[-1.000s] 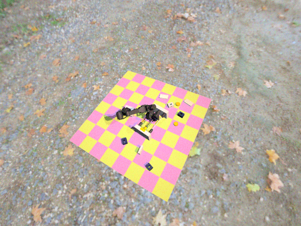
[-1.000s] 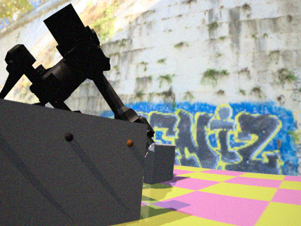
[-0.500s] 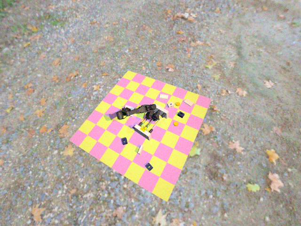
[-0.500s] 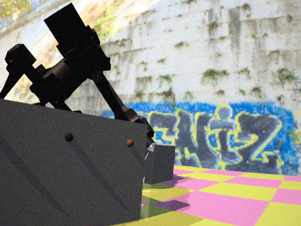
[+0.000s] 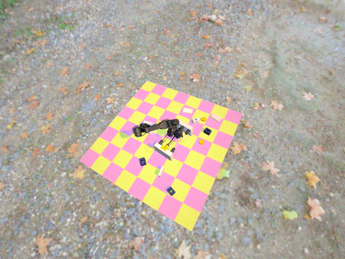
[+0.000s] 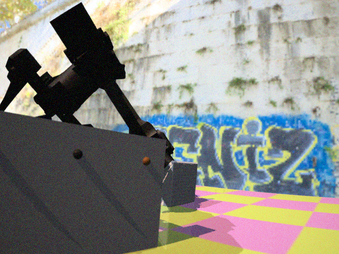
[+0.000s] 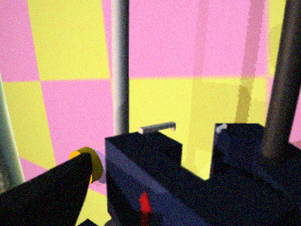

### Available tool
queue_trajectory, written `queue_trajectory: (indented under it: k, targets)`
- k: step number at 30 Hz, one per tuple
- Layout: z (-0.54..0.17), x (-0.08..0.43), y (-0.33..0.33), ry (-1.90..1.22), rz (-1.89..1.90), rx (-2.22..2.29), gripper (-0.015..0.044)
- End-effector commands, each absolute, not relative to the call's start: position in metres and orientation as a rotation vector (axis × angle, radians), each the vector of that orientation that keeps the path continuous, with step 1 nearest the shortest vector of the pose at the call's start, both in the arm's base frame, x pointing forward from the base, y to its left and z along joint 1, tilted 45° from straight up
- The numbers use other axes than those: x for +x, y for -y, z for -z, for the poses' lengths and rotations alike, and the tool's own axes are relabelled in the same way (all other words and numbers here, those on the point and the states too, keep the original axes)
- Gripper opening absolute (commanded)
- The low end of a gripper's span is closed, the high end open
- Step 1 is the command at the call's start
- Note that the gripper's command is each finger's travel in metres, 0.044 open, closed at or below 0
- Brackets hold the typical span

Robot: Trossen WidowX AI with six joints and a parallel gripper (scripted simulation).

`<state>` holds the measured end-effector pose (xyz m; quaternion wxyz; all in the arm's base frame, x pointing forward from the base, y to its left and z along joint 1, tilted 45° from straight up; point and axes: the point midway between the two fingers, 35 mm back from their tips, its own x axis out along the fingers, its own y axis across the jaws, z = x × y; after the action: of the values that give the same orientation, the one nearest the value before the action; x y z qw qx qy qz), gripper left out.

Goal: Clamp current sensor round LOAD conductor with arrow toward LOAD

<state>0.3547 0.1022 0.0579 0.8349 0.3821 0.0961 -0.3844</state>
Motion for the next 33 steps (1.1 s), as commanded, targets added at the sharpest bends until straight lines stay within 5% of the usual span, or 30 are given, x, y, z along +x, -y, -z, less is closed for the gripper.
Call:
queue_trajectory:
  k: [1,21,33]
  targets:
    - [-0.0627,0.3585,-0.1096,-0.194,0.797,0.835,0.044]
    - [-0.0602,0.3591,-0.1121,-0.194,0.797,0.836,0.044]
    - [-0.0554,0.3552,-0.1048,-0.204,0.814,0.809,0.036]
